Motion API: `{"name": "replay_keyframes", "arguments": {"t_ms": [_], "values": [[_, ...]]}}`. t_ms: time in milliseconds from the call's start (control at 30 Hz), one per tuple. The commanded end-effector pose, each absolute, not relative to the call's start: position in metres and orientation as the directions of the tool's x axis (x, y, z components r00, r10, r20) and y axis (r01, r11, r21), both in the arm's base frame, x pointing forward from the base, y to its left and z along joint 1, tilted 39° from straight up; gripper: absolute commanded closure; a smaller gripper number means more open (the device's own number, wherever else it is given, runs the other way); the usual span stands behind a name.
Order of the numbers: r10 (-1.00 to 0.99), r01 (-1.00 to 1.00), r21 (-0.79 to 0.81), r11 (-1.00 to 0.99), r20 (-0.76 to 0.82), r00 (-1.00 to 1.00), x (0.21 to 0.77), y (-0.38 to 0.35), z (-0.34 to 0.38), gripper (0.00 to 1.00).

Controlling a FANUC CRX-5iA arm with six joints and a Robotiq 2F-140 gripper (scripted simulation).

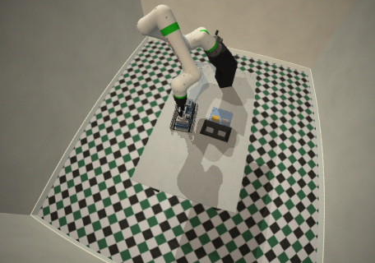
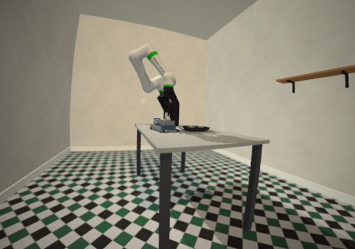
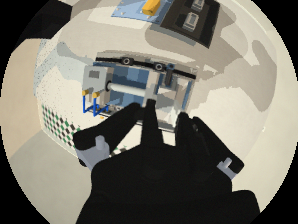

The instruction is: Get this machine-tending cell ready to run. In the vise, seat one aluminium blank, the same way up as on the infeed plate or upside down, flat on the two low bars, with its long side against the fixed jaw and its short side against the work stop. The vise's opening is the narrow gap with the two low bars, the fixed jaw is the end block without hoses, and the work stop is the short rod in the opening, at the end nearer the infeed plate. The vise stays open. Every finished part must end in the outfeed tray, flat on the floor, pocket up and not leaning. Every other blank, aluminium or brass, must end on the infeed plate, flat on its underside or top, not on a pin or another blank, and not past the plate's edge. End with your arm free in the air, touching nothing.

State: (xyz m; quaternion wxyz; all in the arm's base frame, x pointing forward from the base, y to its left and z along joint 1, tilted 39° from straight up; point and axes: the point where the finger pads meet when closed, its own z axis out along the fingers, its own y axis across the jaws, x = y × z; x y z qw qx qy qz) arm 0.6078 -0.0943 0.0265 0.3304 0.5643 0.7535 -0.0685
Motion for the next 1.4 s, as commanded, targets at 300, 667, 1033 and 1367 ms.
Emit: {"name": "replay_keyframes", "arguments": {"t_ms": [300, 667, 1033, 1367], "values": [[0.805, 0.895, 0.270, 0.354, -0.575, -0.145, 0.6082, -0.0928, 0.0260, 1.00], [0.805, 0.895, 0.270, 0.354, -0.575, -0.145, 0.6086, -0.0909, 0.0250, 1.00], [0.805, 0.895, 0.270, 0.354, -0.575, -0.145, 0.6089, -0.0893, 0.0242, 1.00], [0.805, 0.895, 0.270, 0.354, -0.575, -0.145, 0.6089, -0.0892, 0.0241, 1.00]]}}
